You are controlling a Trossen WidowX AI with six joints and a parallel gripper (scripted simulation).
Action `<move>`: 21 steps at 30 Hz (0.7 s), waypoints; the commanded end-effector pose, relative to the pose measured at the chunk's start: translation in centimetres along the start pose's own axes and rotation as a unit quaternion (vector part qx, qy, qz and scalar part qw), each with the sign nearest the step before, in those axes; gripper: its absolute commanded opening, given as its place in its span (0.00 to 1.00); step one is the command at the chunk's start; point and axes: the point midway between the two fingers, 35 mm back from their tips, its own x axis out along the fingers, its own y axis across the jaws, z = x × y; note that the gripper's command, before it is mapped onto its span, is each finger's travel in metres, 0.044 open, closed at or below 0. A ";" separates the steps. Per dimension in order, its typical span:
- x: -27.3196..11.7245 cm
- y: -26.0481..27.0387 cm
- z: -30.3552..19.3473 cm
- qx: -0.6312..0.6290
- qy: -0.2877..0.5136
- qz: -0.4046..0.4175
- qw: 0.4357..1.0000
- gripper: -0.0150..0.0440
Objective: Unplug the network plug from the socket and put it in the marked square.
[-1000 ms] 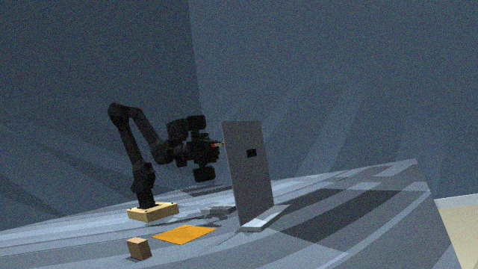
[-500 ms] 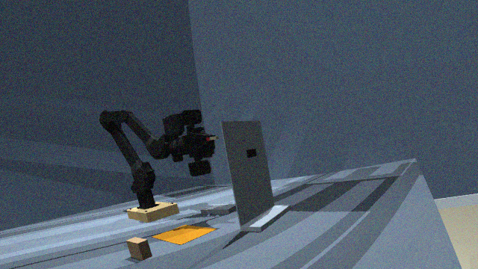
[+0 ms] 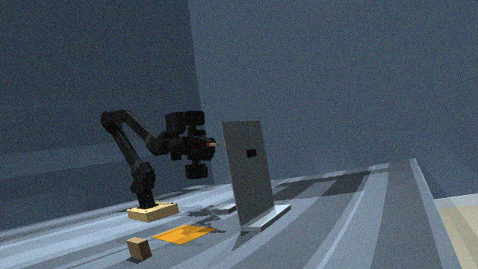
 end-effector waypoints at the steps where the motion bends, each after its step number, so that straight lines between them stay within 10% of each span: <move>1: 0.7 0.5 -0.4 -0.011 0.001 0.020 1.000 0.25; 21: 3.4 4.4 -4.3 -0.045 0.011 0.158 0.986 0.25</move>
